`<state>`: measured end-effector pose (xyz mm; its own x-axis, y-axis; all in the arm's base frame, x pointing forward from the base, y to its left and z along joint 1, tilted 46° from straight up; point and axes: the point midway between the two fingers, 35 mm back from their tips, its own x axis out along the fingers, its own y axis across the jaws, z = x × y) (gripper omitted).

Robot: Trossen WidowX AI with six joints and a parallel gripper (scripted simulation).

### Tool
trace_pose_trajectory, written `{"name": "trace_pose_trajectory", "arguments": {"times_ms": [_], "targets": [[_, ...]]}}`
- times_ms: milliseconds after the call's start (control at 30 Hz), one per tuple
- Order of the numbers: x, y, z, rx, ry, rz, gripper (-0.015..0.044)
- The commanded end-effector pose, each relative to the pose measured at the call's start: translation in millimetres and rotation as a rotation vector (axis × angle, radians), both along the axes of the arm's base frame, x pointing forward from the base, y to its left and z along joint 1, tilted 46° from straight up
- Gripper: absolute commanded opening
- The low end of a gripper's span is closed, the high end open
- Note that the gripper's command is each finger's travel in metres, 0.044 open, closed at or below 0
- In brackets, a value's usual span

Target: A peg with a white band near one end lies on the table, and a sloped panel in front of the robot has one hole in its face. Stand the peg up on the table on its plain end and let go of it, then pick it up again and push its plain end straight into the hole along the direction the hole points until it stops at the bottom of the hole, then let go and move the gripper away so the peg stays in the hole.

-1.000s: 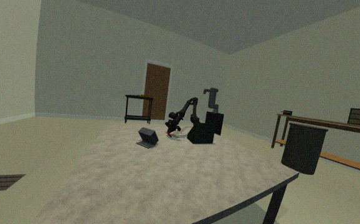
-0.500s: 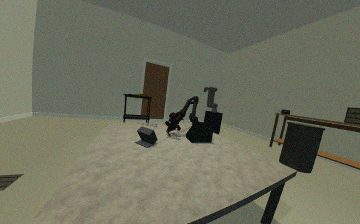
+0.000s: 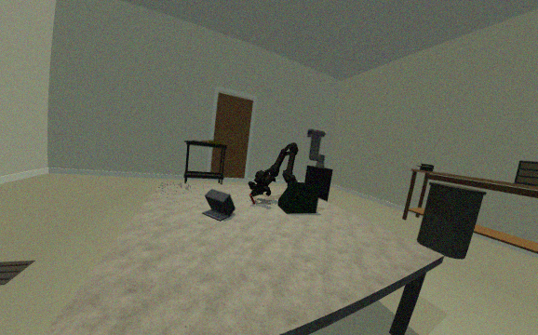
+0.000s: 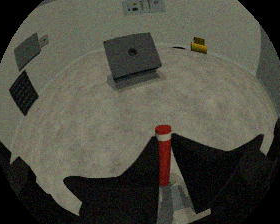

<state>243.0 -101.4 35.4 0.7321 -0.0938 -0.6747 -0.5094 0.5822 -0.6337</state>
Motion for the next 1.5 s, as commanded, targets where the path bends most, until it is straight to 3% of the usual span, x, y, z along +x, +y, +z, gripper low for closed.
{"name": "trace_pose_trajectory", "arguments": {"times_ms": [0,1467], "targets": [[-2.3,-0.2,2.0,0.012,-0.024,0.023,0.0049],[-28.1,-12.8,9.1,0.205,-0.243,0.268,0.0049]]}}
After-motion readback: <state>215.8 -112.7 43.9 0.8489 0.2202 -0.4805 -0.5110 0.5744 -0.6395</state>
